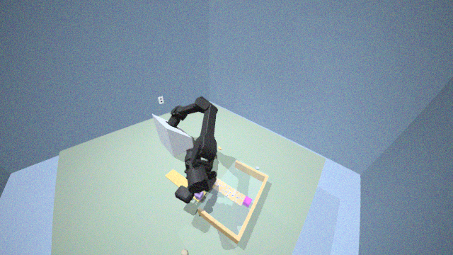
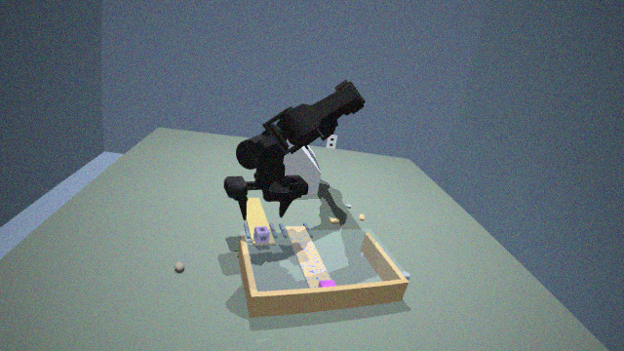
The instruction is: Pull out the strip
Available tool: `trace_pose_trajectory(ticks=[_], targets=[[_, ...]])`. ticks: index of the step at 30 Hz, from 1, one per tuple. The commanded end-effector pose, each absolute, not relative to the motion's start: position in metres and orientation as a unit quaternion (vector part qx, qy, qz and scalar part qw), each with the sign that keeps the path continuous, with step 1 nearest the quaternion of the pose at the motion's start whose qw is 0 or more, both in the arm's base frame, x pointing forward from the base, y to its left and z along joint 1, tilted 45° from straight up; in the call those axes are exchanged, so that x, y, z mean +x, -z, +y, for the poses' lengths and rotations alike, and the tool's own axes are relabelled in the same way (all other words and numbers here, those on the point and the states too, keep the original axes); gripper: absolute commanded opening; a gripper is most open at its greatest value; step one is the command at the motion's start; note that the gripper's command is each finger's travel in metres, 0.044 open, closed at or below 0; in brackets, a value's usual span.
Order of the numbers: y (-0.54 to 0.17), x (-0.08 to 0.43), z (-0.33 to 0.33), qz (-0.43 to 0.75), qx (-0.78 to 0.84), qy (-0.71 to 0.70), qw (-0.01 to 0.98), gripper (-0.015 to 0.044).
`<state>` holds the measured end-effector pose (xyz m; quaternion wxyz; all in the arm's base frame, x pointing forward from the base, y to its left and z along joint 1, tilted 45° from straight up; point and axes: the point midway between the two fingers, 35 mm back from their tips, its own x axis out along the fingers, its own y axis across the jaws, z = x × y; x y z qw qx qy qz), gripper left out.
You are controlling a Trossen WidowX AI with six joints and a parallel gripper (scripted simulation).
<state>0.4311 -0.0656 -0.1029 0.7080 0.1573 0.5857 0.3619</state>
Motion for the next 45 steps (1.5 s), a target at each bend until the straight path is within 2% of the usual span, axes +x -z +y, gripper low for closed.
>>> trace_pose_trajectory(ticks=[1, 6, 7, 38, 42, 45], targets=[[0.102, 0.436, -0.064, 0.586, 0.161, -0.361, 0.707, 0.0387], [0.108, 0.436, -0.059, 0.586, 0.161, -0.361, 0.708, 0.0256], [0.109, 0.437, -0.058, 0.586, 0.161, -0.361, 0.708, 0.025], [0.14, 0.438, -0.026, 0.585, 0.162, -0.362, 0.707, 0.025], [0.139, 0.44, -0.027, 0.585, 0.158, -0.363, 0.708, 0.0145], [0.139, 0.44, -0.027, 0.585, 0.158, -0.363, 0.708, 0.0125]])
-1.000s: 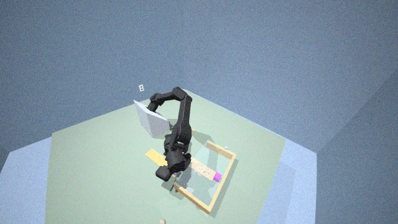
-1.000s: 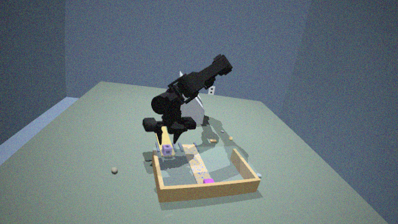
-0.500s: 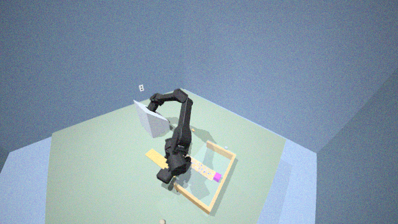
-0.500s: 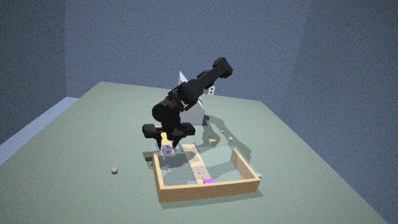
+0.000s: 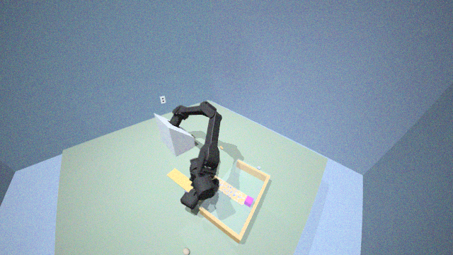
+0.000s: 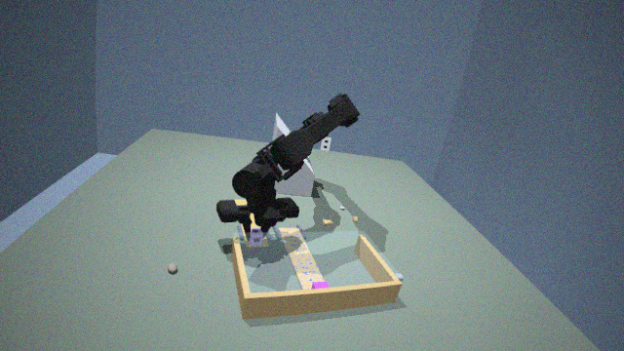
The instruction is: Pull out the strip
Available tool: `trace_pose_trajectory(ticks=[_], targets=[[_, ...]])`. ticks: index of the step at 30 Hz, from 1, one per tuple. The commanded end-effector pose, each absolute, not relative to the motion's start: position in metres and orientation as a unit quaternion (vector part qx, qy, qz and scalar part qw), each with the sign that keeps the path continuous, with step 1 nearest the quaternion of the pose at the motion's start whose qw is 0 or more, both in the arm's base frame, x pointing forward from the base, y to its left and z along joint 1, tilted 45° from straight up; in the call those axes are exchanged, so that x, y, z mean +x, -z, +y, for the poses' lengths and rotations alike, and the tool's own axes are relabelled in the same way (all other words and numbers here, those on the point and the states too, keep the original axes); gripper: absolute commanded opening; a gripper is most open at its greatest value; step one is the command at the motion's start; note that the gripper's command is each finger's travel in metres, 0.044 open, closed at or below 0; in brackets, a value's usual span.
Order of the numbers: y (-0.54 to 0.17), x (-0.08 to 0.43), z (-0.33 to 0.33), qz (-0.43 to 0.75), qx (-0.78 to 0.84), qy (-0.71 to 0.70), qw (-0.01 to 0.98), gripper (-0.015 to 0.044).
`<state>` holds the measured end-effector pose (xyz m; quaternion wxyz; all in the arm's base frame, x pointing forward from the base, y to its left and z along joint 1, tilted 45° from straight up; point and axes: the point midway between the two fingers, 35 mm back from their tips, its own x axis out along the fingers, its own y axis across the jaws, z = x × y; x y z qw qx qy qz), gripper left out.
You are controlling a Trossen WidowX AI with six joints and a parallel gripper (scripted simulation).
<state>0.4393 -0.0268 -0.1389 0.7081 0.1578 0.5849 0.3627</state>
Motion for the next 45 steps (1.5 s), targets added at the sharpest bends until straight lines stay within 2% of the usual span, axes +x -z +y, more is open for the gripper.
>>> trace_pose_trajectory(ticks=[1, 4, 8, 45], targets=[[0.139, 0.44, -0.027, 0.585, 0.158, -0.363, 0.708, 0.0118], [0.139, 0.44, -0.027, 0.585, 0.158, -0.363, 0.708, 0.0098], [0.137, 0.438, -0.028, 0.585, 0.158, -0.363, 0.708, 0.0], [0.095, 0.334, -0.036, 0.588, 0.163, -0.361, 0.705, 0.0]])
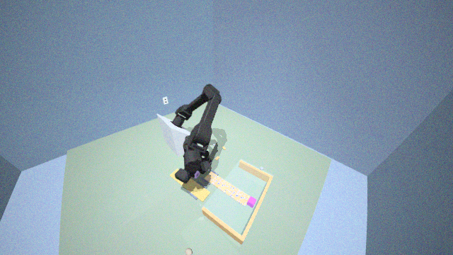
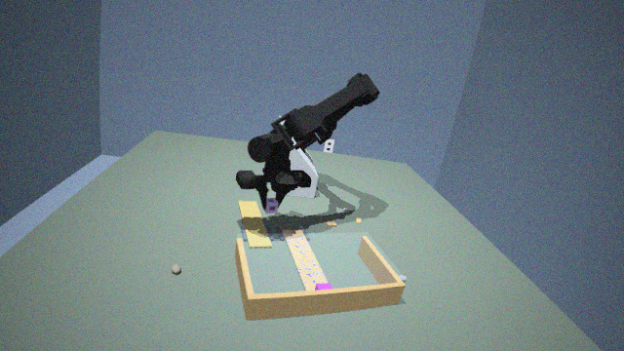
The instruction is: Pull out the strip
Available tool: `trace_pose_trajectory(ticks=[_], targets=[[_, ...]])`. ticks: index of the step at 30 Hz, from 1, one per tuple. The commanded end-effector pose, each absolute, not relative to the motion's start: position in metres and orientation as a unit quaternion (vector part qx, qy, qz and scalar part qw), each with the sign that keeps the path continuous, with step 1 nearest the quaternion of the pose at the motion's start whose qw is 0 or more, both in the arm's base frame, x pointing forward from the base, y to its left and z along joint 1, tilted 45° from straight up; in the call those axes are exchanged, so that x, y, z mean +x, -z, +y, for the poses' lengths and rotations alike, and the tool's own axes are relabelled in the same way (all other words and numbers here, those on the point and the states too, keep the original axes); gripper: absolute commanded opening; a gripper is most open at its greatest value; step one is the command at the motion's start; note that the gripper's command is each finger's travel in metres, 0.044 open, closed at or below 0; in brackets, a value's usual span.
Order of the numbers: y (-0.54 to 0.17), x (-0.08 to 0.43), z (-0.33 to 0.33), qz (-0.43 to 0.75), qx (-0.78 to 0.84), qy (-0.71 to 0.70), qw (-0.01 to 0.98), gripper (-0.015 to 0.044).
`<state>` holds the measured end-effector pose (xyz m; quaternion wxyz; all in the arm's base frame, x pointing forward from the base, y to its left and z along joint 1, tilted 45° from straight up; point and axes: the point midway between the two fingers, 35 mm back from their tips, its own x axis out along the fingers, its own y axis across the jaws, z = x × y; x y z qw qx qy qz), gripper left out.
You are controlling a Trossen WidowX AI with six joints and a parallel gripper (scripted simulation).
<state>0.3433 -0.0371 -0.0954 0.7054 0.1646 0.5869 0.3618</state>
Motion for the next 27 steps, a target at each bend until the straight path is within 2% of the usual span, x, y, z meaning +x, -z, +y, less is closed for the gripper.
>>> trace_pose_trajectory(ticks=[1, 12, 27], targets=[[0.094, 0.331, -0.035, 0.588, 0.163, -0.361, 0.705, 0.0], [0.089, 0.296, -0.026, 0.589, 0.163, -0.361, 0.705, 0.0], [0.064, 0.294, -0.052, 0.589, 0.163, -0.361, 0.705, 0.0]])
